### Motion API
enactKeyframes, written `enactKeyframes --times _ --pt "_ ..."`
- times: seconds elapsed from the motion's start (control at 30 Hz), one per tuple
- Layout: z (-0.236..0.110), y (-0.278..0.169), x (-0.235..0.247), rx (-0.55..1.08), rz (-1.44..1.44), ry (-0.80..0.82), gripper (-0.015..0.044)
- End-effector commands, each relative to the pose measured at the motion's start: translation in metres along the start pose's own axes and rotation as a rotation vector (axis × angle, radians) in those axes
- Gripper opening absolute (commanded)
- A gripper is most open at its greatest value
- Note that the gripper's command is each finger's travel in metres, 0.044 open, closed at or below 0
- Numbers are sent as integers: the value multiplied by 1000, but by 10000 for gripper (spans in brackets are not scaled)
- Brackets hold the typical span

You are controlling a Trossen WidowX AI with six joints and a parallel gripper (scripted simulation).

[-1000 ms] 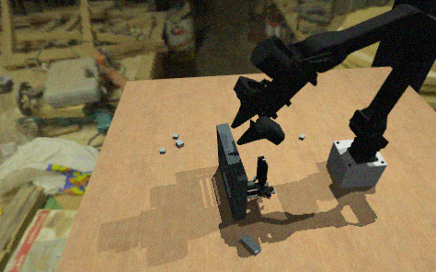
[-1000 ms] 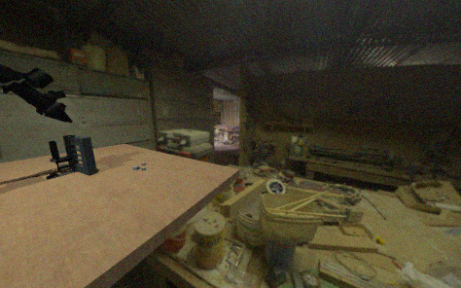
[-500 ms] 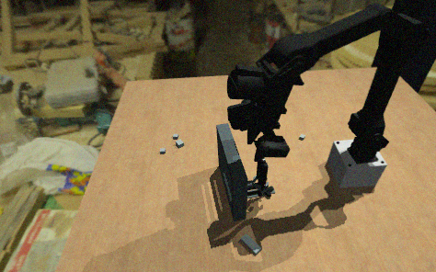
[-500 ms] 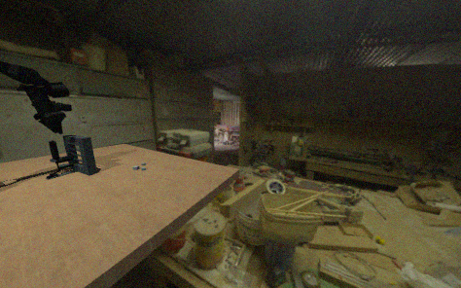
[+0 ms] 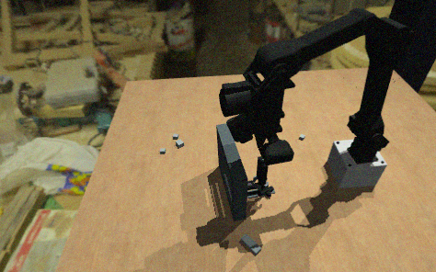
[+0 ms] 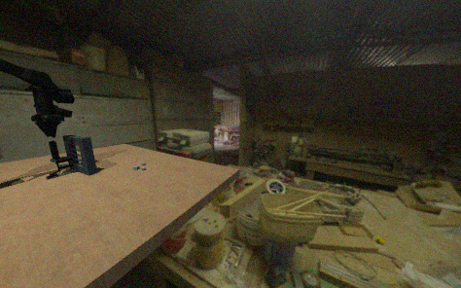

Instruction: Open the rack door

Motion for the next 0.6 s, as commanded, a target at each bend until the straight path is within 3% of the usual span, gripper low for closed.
enactKeyframes --times 0.0,0.57 --pt "7 1 -1 5 6 -7 291" --pt "35 2 -1 4 6 -7 291"
Point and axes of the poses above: the point midway between the two fingers, 35 mm back from their tips, its own z axis out along the fingers, its own x axis across the jaws, y = z × x, the point moved 4 cm from there along -z, back along the fingers, and after that the axes turned 5 degrees about z, right-handed, at the moved point
